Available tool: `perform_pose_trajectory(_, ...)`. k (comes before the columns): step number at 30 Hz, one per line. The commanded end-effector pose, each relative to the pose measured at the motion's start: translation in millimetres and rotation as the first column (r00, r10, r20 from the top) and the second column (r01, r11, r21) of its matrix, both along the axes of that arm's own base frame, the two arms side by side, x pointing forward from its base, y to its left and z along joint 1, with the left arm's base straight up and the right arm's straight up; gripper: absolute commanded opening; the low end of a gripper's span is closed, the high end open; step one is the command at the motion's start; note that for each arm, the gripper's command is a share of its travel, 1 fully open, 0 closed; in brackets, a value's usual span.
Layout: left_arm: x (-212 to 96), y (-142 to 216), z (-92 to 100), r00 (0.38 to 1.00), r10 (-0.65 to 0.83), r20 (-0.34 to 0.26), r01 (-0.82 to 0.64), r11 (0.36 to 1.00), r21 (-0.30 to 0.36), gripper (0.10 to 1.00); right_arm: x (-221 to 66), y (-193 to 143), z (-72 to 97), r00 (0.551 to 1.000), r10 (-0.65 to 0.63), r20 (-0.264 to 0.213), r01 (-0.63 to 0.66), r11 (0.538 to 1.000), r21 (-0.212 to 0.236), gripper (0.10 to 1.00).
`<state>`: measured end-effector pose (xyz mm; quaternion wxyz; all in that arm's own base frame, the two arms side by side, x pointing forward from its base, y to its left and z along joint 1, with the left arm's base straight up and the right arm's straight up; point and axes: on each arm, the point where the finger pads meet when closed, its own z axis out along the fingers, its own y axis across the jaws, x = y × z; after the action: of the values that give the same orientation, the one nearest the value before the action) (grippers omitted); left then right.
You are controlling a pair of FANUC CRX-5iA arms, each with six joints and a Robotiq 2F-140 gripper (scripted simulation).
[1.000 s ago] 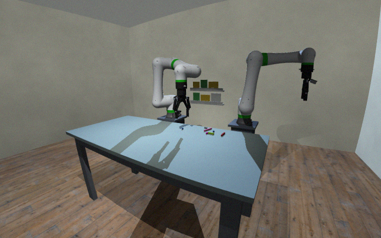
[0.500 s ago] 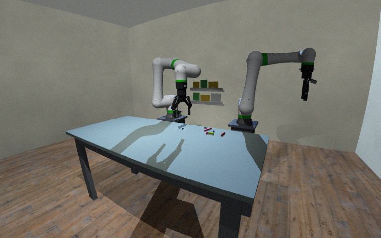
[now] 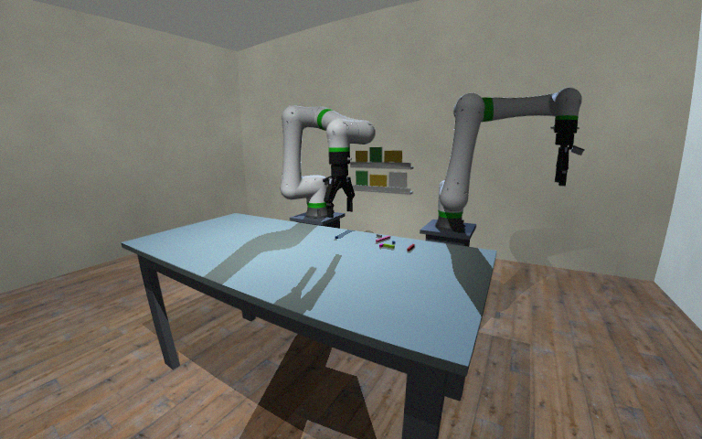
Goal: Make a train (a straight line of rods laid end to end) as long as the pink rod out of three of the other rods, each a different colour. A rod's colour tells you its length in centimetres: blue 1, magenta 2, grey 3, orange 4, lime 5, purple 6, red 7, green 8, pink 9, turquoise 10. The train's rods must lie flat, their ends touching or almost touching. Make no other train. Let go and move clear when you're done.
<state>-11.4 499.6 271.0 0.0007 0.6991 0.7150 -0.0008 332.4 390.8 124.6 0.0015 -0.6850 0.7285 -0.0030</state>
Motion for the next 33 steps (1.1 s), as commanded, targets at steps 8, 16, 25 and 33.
perform_pose_trajectory(8, 0.2, 0.3, 1.0, 1.0, 0.0, 0.0, 0.0, 1.0, 0.002, 1.0, -10.9, 21.5, -1.4, 0.929, 0.37, -0.005, -0.37, 0.929, 0.003, 1.0)
perform_pose_trajectory(16, 0.2, 0.3, 1.0, 1.0, 0.0, 0.0, 0.0, 1.0, 0.002, 1.0, -18.4, 34.2, -3.0, 0.821, 0.571, -0.005, -0.571, 0.821, 0.003, 1.0)
perform_pose_trajectory(25, 0.2, 0.3, 1.0, 1.0, 0.0, 0.0, 0.0, 1.0, 0.002, 1.0, -28.0, 49.3, -4.9, 0.637, 0.771, -0.005, -0.771, 0.637, 0.002, 1.0)
perform_pose_trajectory(33, 0.2, 0.3, 1.0, 1.0, 0.0, 0.0, 0.0, 1.0, 0.002, 1.0, -36.5, 61.6, -6.6, 0.446, 0.895, -0.005, -0.895, 0.446, 0.002, 1.0)
